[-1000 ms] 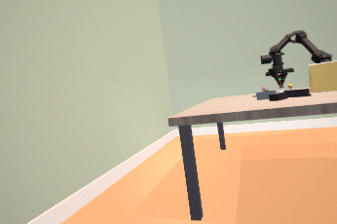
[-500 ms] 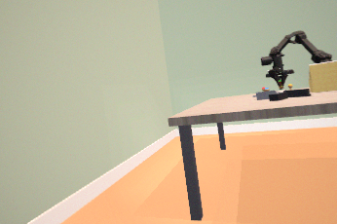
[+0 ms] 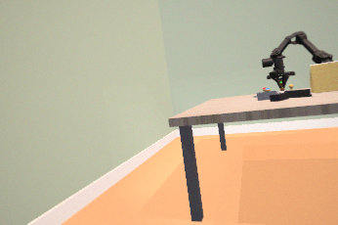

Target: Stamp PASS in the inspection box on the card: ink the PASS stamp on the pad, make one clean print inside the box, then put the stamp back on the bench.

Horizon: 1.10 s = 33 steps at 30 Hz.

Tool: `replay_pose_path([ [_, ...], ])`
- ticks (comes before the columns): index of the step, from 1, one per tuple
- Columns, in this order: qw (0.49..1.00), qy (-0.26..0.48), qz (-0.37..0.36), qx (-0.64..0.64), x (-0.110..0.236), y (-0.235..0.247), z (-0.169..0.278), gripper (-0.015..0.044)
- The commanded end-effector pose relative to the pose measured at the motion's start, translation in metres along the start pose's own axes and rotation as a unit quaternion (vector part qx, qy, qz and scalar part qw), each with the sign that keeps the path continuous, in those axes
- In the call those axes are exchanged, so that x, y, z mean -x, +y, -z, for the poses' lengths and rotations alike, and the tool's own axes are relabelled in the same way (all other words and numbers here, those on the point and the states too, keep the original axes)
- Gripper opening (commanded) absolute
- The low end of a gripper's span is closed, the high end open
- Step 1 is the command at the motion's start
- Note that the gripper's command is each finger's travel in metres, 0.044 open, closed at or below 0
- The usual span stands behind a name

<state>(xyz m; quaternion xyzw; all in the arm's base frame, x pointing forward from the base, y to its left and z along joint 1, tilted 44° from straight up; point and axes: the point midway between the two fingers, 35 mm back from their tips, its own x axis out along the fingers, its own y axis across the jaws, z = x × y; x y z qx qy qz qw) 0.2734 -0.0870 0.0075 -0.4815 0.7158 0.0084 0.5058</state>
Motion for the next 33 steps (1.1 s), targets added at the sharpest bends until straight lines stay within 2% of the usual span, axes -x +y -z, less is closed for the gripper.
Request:
replay_pose_path([
  [1, 1.000, 0.004, 0.001, 0.004, -0.0046, 0.0012, 0.0022, 0.0000],
  [33, 1.000, 0.005, 0.000, -0.001, -0.0143, 0.0012, 0.0032, 0.0000],
])
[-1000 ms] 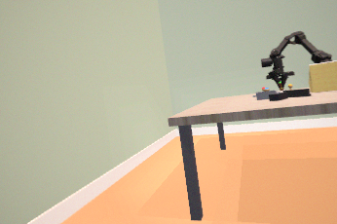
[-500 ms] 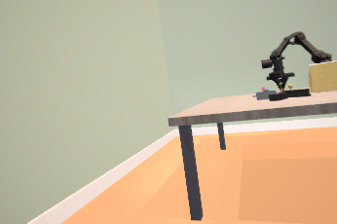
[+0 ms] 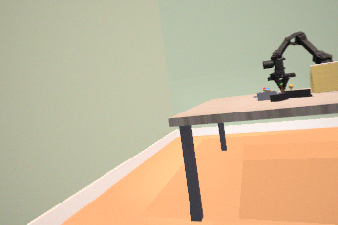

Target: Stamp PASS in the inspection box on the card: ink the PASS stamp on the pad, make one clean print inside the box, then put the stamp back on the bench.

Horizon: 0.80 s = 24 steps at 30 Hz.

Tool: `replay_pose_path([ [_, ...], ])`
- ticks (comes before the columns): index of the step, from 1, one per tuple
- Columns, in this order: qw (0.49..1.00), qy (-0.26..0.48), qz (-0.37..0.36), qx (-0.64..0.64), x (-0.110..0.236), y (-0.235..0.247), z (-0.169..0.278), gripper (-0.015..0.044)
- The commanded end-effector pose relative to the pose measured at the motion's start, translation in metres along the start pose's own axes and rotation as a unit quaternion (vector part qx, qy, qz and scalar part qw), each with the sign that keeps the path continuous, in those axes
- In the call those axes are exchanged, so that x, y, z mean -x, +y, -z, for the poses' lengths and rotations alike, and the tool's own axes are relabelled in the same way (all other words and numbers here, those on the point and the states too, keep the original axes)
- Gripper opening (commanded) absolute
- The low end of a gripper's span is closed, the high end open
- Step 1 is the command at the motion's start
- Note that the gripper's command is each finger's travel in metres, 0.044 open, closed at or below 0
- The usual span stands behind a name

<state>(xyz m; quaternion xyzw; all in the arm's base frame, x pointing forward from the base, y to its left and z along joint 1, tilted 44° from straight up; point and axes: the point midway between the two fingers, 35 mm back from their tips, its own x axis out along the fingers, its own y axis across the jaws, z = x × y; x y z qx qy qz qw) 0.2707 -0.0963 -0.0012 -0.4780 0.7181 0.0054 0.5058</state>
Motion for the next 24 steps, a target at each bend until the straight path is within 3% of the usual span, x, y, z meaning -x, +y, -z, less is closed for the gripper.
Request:
replay_pose_path([
  [1, 1.000, 0.002, 0.002, 0.003, -0.0017, 0.0002, 0.0009, 0.0000],
  [24, 1.000, 0.002, 0.002, 0.003, -0.0037, 0.0001, 0.0009, 0.0000],
])
